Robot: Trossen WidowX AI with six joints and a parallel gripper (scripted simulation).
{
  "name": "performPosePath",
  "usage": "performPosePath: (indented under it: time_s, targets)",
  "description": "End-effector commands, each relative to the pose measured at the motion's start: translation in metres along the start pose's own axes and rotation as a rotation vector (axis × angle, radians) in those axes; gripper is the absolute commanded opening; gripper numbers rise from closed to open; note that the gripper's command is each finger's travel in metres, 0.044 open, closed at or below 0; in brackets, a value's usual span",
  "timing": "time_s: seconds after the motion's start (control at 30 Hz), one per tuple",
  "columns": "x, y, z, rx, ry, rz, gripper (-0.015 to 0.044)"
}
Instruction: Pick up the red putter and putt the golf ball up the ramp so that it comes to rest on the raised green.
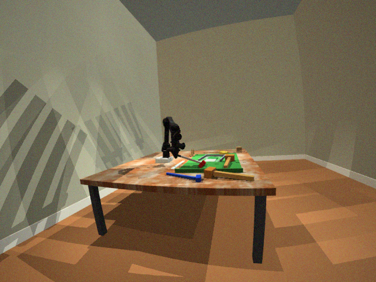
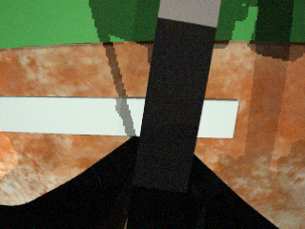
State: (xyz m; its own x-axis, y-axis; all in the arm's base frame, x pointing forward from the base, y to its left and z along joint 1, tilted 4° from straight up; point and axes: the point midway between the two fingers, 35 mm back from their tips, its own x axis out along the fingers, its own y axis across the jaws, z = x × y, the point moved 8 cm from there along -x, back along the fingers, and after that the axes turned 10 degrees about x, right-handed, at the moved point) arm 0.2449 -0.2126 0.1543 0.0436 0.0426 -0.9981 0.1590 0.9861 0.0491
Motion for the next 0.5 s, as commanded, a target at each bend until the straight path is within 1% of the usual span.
performPosePath:
  time_s: [0.0, 0.27, 0.47]
  targets:
    - [-0.001, 0.000, 0.000, 0.000, -0.002, -0.001, 0.0000]
    - [-0.001, -0.001, 0.000, 0.000, -0.002, -0.001, 0.0000]
    - [0.001, -0.021, 0.004, 0.003, -0.006, -0.004, 0.0000]
